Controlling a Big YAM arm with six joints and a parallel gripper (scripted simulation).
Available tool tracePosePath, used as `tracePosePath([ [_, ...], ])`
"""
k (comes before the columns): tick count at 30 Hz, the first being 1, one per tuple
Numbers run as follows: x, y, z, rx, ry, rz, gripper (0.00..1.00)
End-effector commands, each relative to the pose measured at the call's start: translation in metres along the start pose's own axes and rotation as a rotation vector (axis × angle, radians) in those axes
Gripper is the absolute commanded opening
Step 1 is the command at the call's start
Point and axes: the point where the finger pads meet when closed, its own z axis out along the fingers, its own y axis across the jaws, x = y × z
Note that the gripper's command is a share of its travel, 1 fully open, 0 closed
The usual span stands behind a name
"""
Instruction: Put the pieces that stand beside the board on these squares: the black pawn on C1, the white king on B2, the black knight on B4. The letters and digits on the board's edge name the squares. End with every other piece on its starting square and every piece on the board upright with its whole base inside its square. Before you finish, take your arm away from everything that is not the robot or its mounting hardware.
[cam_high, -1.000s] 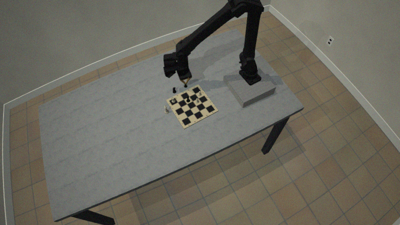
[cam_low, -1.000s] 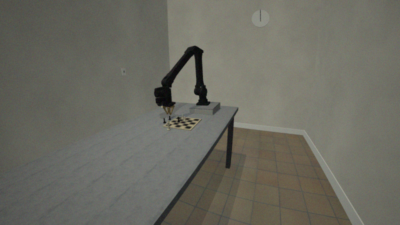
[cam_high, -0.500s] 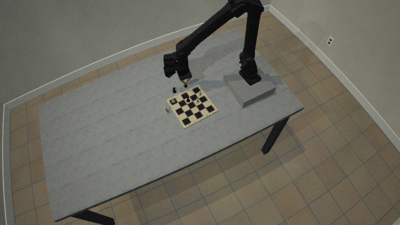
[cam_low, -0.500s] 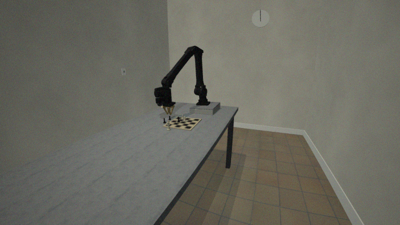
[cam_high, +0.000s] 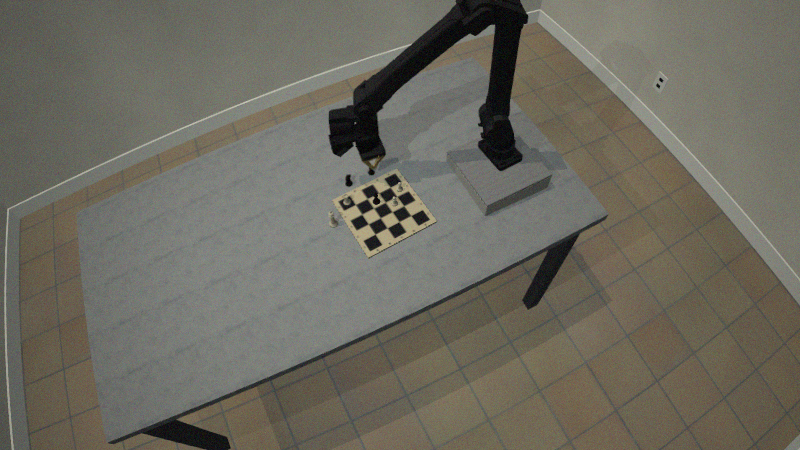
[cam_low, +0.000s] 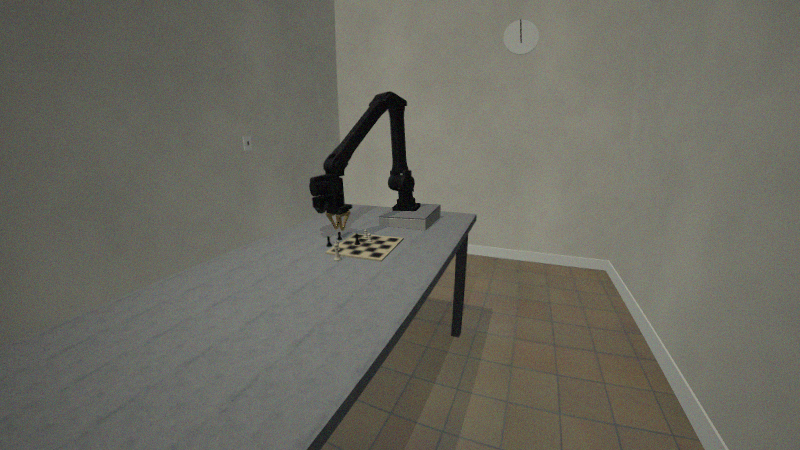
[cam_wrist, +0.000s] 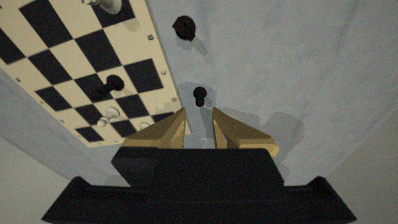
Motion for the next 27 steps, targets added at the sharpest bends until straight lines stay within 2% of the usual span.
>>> tracePosePath([
  [1, -0.005, -0.005, -0.004, 0.010, -0.023, 0.015, 0.32],
  [2, -0.005, -0.005, -0.004, 0.010, -0.023, 0.015, 0.32],
  [3, -0.016, -0.009, -0.013, 0.017, -0.052, 0.015, 0.32],
  [6, -0.004, -0.006, -0.010, 0.014, -0.039, 0.015, 0.32],
  [10, -0.011, -0.008, -0.015, 0.017, -0.052, 0.013, 0.32],
  [27, -0.011, -0.008, -0.015, 0.017, -0.052, 0.013, 0.32],
])
